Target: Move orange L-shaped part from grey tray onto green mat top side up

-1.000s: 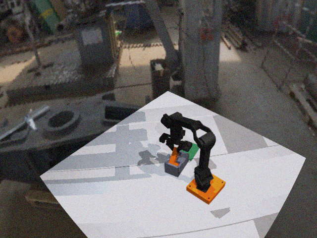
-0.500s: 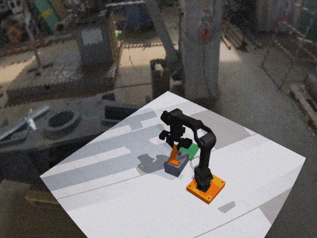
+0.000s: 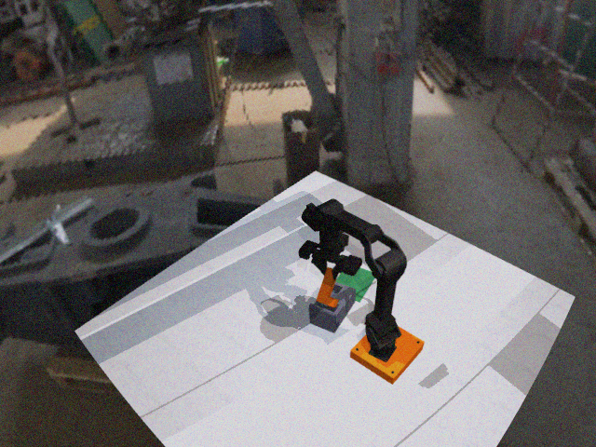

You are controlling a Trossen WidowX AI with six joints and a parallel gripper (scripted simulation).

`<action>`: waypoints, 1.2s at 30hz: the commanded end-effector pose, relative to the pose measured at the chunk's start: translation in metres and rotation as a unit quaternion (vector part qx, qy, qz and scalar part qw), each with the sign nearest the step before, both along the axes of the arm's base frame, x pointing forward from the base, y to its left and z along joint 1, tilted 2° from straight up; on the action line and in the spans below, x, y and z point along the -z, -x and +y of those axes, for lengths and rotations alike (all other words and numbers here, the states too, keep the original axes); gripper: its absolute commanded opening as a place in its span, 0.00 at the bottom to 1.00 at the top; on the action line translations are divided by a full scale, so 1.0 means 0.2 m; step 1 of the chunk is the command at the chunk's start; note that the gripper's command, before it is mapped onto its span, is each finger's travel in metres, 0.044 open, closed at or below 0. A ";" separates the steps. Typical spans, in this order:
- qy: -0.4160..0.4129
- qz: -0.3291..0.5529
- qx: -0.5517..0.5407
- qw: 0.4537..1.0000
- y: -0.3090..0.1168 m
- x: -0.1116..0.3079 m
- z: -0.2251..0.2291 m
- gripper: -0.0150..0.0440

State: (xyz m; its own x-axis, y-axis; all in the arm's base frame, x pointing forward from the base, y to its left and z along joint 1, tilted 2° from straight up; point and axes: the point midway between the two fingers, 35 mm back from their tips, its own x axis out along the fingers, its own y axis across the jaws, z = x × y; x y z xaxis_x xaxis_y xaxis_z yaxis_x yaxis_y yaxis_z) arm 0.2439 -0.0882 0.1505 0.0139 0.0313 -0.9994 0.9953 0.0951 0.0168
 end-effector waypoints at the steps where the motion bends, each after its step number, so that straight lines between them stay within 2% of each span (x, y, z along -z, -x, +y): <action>1: -0.001 -0.003 -0.002 1.000 0.00 -0.02 0.00 0.25; 14: 0.001 -0.003 -0.002 1.000 -0.01 0.00 -0.22 0.25; 36: 0.005 -0.003 -0.002 1.000 -0.01 0.01 -0.77 0.25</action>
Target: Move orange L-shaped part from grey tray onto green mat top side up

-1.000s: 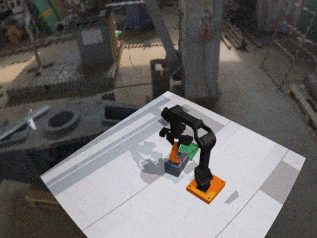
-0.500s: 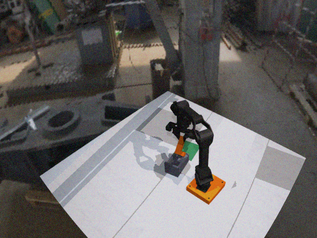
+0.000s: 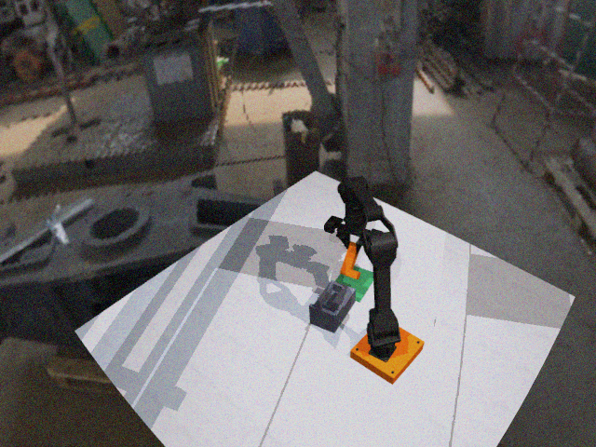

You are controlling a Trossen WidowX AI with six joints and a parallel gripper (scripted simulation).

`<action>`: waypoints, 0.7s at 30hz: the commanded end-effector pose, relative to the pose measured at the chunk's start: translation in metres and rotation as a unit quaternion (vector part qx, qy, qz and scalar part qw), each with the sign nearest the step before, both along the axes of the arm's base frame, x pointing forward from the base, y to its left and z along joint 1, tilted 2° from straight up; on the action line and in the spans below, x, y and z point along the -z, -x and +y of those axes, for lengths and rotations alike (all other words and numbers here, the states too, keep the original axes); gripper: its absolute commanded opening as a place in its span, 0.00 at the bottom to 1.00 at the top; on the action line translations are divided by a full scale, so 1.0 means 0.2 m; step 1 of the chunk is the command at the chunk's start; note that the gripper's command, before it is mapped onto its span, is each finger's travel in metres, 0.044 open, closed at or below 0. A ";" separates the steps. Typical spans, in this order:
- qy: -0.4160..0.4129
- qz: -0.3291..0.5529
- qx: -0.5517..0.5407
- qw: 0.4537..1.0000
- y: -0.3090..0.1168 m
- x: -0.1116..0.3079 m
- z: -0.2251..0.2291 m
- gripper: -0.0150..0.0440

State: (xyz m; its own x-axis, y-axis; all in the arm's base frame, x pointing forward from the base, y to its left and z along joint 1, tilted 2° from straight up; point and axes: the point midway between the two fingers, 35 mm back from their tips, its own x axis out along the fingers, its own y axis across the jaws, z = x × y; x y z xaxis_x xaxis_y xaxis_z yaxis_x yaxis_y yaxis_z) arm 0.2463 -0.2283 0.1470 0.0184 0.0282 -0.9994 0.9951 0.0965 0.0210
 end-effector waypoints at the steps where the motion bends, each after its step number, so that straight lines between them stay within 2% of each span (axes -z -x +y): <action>1: 0.003 0.000 -0.001 1.000 0.00 -0.01 -0.09 0.25; 21: 0.004 0.000 -0.001 1.000 0.00 0.09 -0.13 0.25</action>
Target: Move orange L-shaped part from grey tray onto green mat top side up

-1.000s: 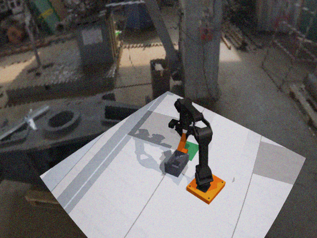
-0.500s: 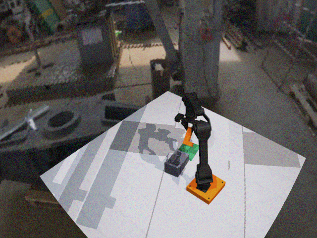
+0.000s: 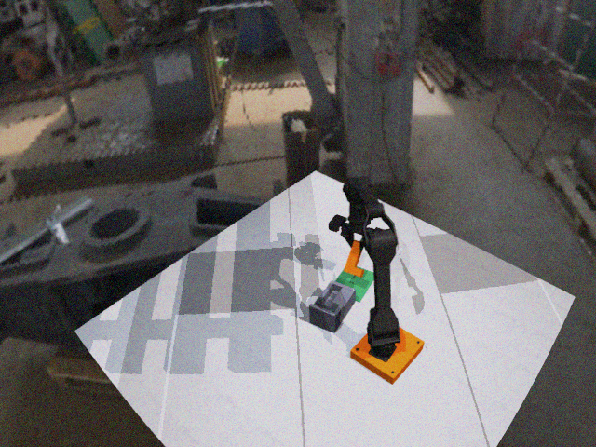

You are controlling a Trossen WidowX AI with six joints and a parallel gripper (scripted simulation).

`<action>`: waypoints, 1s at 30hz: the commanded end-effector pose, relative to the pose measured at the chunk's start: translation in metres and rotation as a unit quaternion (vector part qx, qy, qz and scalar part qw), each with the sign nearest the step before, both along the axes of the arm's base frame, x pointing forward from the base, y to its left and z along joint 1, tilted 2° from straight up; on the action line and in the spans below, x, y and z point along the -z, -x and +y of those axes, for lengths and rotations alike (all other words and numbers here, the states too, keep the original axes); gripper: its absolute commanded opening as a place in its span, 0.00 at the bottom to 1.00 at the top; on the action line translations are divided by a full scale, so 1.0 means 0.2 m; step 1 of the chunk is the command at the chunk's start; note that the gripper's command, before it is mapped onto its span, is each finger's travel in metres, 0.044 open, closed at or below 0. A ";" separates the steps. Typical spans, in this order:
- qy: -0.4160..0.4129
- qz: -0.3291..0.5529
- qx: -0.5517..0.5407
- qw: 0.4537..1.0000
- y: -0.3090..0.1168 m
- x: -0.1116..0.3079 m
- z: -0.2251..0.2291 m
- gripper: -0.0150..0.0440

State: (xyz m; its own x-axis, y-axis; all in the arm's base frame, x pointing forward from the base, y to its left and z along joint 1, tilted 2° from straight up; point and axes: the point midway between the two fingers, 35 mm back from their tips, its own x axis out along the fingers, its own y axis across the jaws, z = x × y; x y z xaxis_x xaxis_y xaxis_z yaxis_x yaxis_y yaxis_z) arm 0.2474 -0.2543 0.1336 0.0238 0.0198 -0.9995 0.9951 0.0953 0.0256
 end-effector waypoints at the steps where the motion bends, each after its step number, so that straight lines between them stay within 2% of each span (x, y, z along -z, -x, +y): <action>1: 0.000 0.002 -0.002 1.000 0.00 0.03 0.00 0.25; 30: 0.000 0.002 -0.002 1.000 0.00 0.26 0.01 0.25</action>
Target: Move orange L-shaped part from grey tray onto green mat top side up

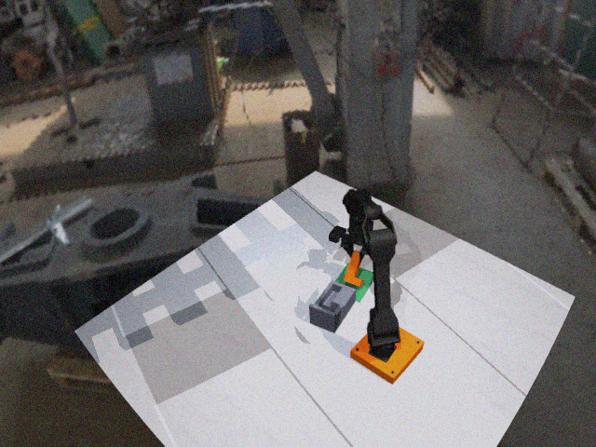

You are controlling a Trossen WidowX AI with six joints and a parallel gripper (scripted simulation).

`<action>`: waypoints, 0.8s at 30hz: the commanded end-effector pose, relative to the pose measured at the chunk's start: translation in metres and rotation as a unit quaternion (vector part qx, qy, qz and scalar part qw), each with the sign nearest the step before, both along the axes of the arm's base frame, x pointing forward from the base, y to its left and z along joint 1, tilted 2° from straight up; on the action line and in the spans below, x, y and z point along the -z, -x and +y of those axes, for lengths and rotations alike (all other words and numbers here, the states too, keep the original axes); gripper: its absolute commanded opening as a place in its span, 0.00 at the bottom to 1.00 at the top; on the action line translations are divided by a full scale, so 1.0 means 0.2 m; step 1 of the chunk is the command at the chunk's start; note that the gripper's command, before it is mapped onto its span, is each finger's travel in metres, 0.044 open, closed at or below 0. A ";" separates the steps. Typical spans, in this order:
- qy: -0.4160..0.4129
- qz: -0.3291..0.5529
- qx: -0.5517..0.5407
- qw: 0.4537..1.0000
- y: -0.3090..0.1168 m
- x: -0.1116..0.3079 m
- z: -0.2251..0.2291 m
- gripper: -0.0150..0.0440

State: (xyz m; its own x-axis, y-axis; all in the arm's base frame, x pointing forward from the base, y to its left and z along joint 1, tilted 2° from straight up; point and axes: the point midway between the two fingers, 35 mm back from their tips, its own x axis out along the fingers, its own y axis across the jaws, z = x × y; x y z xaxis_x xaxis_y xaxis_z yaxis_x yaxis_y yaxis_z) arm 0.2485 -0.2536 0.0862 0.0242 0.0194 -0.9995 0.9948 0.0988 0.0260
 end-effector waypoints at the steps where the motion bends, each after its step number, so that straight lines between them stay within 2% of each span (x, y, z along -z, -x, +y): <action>1: -0.001 0.002 0.000 1.000 0.00 0.03 0.00 0.25; 22: -0.002 0.002 -0.001 1.000 0.00 0.10 0.01 0.25; 24: -0.002 0.002 -0.001 1.000 0.00 0.10 0.01 0.34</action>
